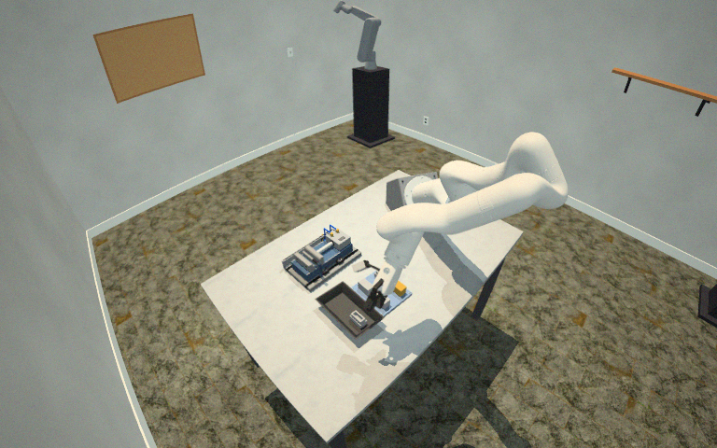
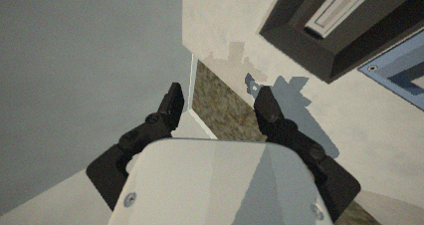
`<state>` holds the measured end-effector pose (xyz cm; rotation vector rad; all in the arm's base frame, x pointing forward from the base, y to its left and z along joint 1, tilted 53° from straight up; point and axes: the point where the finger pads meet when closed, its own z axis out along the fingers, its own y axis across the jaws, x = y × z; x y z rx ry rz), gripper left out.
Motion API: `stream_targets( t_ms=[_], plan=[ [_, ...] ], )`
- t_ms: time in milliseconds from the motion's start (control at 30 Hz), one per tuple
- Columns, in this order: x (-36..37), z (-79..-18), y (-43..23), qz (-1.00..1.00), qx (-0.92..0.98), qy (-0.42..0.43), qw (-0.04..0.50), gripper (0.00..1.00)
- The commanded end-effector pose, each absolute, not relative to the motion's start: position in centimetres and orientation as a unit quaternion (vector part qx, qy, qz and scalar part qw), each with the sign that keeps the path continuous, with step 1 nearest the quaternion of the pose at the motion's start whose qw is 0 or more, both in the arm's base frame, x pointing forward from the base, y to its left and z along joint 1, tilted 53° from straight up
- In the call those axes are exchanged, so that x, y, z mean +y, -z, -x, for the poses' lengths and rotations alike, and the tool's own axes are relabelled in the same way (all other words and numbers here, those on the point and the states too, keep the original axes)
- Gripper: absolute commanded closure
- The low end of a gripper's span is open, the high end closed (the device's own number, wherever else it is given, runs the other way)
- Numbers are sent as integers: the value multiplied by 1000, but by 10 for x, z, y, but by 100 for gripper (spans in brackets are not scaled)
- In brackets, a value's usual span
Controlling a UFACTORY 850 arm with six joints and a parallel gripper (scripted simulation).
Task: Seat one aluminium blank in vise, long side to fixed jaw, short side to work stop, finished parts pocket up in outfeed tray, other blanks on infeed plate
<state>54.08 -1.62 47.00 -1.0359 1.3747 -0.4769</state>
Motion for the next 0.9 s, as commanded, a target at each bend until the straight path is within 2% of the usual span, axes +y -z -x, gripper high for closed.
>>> stream_targets(
  t_ms=[0, 300, 867],
  plan=[
    [-15, -529, -451, 484, 601, 161, 615, 0],
    [-16, -507, -421, 517, 613, 101, 588, 0],
    [-32, -433, -351, 574, 654, -39, 491, 0]
  ],
)
